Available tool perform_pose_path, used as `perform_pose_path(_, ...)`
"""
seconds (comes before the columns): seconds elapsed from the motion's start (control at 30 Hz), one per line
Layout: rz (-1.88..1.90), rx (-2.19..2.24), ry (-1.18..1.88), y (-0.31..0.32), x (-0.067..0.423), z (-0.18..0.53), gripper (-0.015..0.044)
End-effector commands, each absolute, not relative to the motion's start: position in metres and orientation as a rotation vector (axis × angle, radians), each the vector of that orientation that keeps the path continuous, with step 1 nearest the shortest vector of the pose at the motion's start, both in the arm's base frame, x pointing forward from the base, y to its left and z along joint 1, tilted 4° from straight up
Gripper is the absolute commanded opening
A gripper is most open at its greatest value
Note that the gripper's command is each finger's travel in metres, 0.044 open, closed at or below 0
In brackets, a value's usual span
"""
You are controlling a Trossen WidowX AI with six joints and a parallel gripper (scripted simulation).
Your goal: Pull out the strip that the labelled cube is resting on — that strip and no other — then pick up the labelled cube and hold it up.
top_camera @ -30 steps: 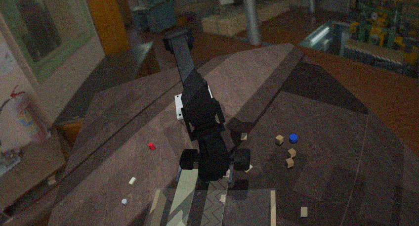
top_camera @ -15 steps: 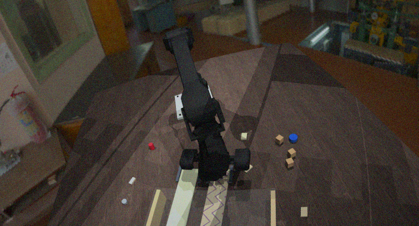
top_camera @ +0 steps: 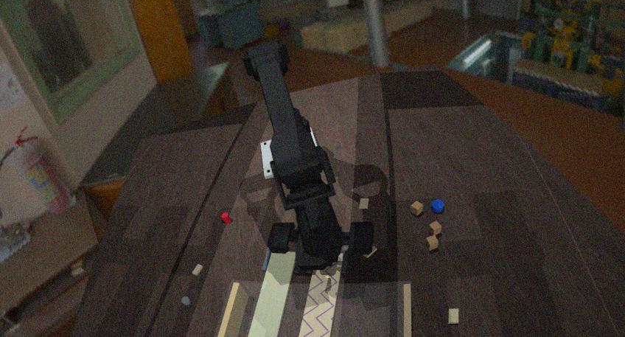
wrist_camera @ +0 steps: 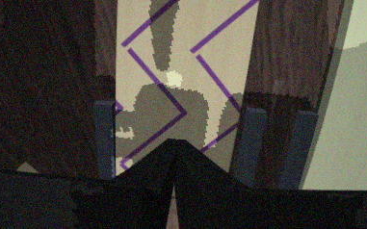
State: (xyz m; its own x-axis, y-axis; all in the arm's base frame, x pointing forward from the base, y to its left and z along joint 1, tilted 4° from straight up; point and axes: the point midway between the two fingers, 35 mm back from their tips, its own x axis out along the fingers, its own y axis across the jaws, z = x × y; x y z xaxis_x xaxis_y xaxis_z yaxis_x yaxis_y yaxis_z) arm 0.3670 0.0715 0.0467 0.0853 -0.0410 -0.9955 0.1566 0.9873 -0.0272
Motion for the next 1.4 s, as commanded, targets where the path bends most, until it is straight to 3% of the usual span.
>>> perform_pose_path(0.0,-0.146,0.096,1.481,0.072,0.367,0.044,0.0)
perform_pose_path(0.57,-0.146,0.096,1.481,0.072,0.367,0.042,0.0)
perform_pose_path(1.37,-0.146,0.097,1.485,0.076,0.33,0.038,0.0)
